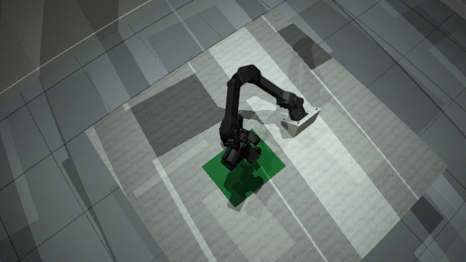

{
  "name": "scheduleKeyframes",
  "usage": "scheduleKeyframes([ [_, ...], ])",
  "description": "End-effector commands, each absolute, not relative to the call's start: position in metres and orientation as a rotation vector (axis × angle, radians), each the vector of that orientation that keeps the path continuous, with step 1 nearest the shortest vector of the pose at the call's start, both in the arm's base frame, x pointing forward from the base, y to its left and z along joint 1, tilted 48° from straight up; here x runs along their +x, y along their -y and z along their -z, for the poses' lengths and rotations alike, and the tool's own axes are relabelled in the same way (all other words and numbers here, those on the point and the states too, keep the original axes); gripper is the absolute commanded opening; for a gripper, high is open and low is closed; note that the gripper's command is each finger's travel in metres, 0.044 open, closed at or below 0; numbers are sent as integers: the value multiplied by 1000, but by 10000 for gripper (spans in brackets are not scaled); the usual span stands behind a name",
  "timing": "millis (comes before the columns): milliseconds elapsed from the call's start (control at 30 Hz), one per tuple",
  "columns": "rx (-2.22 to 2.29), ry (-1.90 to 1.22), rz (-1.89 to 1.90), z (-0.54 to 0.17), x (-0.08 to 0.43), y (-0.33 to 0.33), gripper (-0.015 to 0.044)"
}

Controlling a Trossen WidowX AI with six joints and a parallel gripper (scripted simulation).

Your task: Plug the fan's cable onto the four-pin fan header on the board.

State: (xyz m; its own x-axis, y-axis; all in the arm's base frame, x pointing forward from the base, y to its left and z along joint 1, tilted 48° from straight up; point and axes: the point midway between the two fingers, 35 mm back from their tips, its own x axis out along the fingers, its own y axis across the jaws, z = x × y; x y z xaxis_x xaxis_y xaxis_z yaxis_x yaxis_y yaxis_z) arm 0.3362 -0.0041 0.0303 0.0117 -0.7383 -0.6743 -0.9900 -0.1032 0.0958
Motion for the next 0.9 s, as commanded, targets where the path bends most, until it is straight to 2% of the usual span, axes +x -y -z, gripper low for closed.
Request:
scheduleKeyframes([
  [0,-1969,-1749,-969,-28,326,3,0],
  [633,-2321,-1556,-1701,-18,273,6,0],
  [867,-2331,-1545,-1728,-17,271,7,0],
])
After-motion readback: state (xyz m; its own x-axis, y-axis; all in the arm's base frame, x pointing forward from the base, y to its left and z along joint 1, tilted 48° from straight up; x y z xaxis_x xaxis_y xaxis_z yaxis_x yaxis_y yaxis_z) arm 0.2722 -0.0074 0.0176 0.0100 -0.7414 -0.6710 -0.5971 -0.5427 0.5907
